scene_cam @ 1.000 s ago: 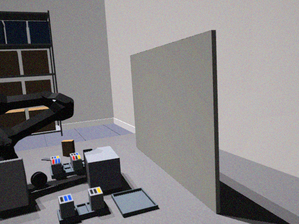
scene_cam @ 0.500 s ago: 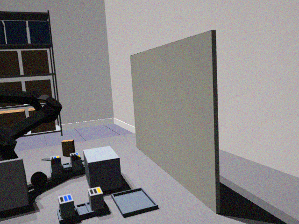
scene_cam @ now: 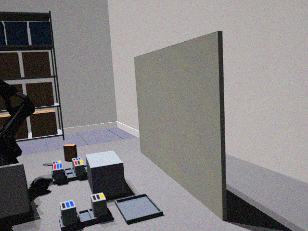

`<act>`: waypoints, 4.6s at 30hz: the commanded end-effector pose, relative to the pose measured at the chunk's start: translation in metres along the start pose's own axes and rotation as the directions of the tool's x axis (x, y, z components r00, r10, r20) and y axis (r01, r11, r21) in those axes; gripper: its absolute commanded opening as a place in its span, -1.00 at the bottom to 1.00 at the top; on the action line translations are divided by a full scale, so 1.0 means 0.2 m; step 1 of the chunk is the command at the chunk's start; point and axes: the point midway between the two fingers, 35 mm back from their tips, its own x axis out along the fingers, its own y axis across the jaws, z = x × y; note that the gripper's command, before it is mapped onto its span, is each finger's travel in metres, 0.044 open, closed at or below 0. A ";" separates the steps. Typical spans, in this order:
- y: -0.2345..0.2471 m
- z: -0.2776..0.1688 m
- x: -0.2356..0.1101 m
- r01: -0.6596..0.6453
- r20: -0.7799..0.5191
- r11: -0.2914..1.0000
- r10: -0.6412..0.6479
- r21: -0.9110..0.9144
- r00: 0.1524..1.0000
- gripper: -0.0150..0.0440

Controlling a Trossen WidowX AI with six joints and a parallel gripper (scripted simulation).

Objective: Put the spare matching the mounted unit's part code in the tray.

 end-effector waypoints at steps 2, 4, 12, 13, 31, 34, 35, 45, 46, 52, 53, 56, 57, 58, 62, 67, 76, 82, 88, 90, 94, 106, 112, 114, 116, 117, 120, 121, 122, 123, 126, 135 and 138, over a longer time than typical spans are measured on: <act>0.06 -0.29 0.23 0.076 -0.247 0.952 -0.153 -0.296 0.957 1.00; 0.06 -0.41 0.30 0.073 -0.323 0.912 -0.217 -0.404 0.921 1.00; 0.00 -0.90 0.47 -0.070 -0.509 0.681 -0.471 -0.729 0.721 1.00; -0.02 -0.97 0.48 -0.103 -0.524 0.647 -0.503 -0.756 0.687 1.00; -0.66 -2.10 0.34 -0.837 -0.320 0.166 -0.948 -0.521 0.011 1.00; -0.80 -2.24 0.25 -0.920 -0.233 0.176 -0.968 -0.350 -0.097 1.00; -0.85 -2.28 0.22 -0.938 -0.201 0.186 -0.971 -0.291 -0.129 1.00; -0.91 -2.32 0.18 -0.952 -0.169 0.198 -0.972 -0.232 -0.162 1.00; -0.91 -2.32 0.18 -0.952 -0.169 0.198 -0.972 -0.232 -0.162 1.00; -0.91 -2.32 0.18 -0.952 -0.169 0.198 -0.972 -0.232 -0.162 1.00; -0.91 -2.32 0.18 -0.952 -0.169 0.198 -0.972 -0.232 -0.162 1.00; -0.91 -2.32 0.18 -0.952 -0.169 0.198 -0.972 -0.232 -0.162 1.00; -0.91 -2.32 0.18 -0.952 -0.169 0.198 -0.972 -0.232 -0.162 1.00; -0.91 -2.32 0.18 -0.952 -0.169 0.198 -0.972 -0.232 -0.162 1.00; -0.90 -2.32 0.06 -0.978 -0.165 0.181 -0.973 -0.100 -0.164 1.00; -0.90 -2.28 -0.35 -0.930 -0.152 0.114 -0.973 0.350 -0.177 1.00; -0.96 -2.04 -0.87 -0.498 -0.128 -0.005 -0.969 0.867 -0.213 1.00; -1.01 -1.91 -1.03 -0.250 -0.116 -0.056 -0.966 0.967 -0.233 1.00; -1.01 -1.91 -1.03 -0.250 -0.116 -0.056 -0.966 0.967 -0.233 1.00; -1.01 -1.91 -1.03 -0.250 -0.116 -0.056 -0.966 0.967 -0.233 1.00; -1.05 -1.92 -1.05 -0.250 -0.116 -0.056 -0.966 0.967 -0.231 0.73; -1.19 -1.92 -1.13 -0.249 -0.118 -0.058 -0.965 0.967 -0.234 0.53; -1.21 -1.93 -1.13 -0.249 -0.118 -0.058 -0.965 0.967 -0.233 0.53; -1.22 -1.93 -1.13 -0.248 -0.117 -0.058 -0.966 0.967 -0.232 0.53; -1.24 -1.94 -1.13 -0.248 -0.117 -0.058 -0.966 0.967 -0.232 0.53; -1.24 -1.94 -1.13 -0.248 -0.117 -0.058 -0.966 0.967 -0.231 0.53; -1.27 -1.94 -1.14 -0.248 -0.117 -0.058 -0.966 0.967 -0.230 0.53; -1.27 -1.95 -1.14 -0.248 -0.117 -0.058 -0.966 0.967 -0.230 0.53; -1.28 -1.95 -1.14 -0.247 -0.116 -0.058 -0.966 0.967 -0.230 0.53; -1.29 -1.95 -1.14 -0.247 -0.116 -0.058 -0.966 0.967 -0.230 0.53; -1.31 -1.96 -1.14 -0.247 -0.116 -0.058 -0.966 0.967 -0.229 0.53; -1.38 -1.97 -1.16 -0.247 -0.117 -0.058 -0.966 0.967 -0.229 0.53; -1.41 -1.98 -1.17 -0.247 -0.117 -0.059 -0.966 0.967 -0.229 0.53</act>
